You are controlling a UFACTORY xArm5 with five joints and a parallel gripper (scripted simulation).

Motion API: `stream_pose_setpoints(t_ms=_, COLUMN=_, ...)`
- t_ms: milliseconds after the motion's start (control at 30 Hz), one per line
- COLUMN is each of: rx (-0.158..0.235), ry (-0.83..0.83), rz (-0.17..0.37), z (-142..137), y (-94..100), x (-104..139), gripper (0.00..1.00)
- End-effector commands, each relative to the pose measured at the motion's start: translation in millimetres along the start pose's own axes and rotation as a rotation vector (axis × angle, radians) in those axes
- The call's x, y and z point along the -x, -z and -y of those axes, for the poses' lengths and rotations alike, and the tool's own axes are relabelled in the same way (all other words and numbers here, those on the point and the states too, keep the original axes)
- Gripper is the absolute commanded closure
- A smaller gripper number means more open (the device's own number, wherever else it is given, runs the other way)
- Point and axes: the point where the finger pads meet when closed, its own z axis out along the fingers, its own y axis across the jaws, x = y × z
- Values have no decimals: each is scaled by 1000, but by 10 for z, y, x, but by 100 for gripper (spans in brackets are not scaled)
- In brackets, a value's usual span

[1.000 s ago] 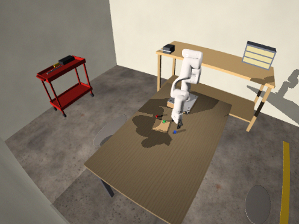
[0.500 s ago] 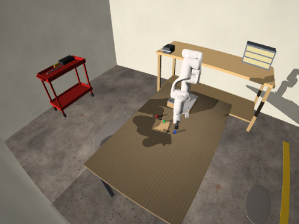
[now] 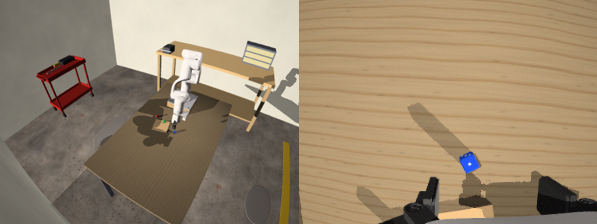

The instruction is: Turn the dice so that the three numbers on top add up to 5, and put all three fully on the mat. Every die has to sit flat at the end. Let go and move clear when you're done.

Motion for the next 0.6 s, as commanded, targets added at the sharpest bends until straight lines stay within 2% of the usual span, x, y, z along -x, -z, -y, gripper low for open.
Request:
stream_pose_setpoints(t_ms=0, rx=4, ry=-173, rz=-1, z=-5, y=-12, x=-1, gripper=0)
stream_pose_setpoints(t_ms=133, rx=4, ry=-219, rz=-1, z=-3, y=-19, x=0, gripper=0)
stream_pose_setpoints(t_ms=200, rx=4, ry=-352, rz=-2, z=4, y=-39, x=1, gripper=0)
stream_pose_setpoints(t_ms=333, rx=4, ry=-441, rz=-2, z=9, y=-52, x=2, gripper=0)
stream_pose_setpoints(t_ms=567, rx=4, ry=-688, rz=-2, z=22, y=-89, x=5, gripper=0)
